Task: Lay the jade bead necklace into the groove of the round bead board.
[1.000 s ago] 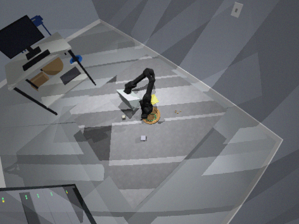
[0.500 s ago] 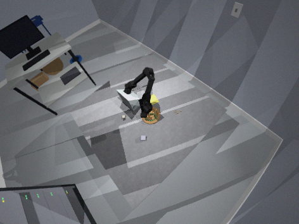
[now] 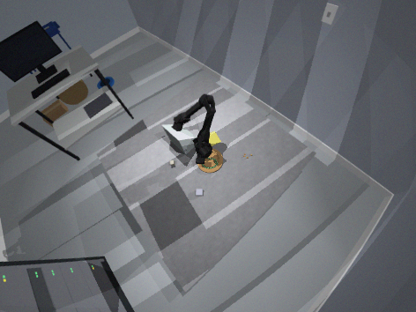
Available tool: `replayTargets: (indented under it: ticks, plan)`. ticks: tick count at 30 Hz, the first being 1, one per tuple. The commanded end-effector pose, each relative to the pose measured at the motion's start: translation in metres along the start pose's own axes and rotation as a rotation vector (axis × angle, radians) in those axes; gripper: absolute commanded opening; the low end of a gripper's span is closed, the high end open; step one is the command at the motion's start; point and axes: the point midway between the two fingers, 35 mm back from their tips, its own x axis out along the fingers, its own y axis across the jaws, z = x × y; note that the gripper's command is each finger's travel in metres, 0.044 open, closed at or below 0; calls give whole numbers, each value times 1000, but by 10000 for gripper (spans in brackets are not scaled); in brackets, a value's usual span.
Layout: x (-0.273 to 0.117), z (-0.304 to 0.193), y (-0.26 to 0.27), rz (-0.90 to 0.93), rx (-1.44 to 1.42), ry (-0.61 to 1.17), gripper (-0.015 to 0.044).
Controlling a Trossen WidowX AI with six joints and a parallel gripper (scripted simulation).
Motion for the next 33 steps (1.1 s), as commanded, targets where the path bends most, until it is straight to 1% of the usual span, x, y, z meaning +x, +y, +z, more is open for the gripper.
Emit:
replayTargets:
  ticks: [1, 13, 33]
  plan:
    - [0, 0, 0, -1, 0, 0, 131]
    - [-1, -1, 1, 3, 7, 3, 440]
    - [-5, -1, 1, 5, 8, 5, 440]
